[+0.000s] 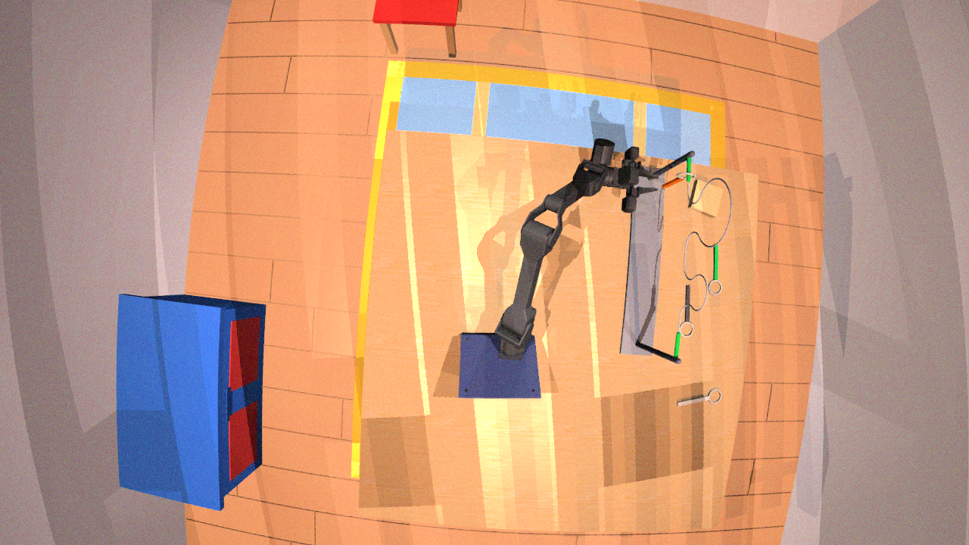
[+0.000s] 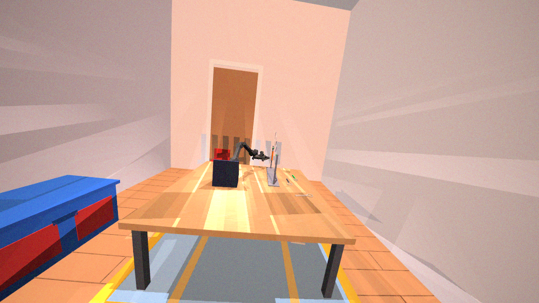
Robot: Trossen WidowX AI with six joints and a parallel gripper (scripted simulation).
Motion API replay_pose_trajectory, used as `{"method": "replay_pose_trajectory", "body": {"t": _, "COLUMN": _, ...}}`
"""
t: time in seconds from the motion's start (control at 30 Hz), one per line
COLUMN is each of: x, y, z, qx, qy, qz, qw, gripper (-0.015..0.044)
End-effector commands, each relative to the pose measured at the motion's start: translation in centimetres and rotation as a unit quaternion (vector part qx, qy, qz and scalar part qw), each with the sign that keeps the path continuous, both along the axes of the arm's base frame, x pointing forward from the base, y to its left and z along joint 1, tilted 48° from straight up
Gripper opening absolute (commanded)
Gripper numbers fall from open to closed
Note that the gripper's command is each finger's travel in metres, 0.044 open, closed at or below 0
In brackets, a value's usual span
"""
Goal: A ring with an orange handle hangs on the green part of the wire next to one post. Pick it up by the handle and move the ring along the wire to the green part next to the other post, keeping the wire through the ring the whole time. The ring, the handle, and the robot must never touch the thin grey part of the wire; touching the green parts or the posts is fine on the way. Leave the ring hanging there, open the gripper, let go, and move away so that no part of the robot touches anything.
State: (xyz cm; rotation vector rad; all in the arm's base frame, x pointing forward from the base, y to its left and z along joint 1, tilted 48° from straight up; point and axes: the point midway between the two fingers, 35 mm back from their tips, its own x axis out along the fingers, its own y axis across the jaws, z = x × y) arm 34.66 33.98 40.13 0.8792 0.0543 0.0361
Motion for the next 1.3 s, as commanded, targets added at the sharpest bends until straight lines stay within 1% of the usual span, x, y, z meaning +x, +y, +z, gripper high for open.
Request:
{"method": "replay_pose_trajectory", "body": {"t": 0.0, "x": 0.0, "y": 0.5, "z": 0.0, "qx": -0.005, "qy": 0.001, "qz": 0.01, "qw": 1.0, "gripper": 0.016}}
{"method": "replay_pose_trajectory", "body": {"t": 1.27, "x": 5.9, "y": 1.1, "z": -0.1, "qx": -0.006, "qy": -0.001, "qz": 0.01, "qw": 1.0, "gripper": 0.016}}
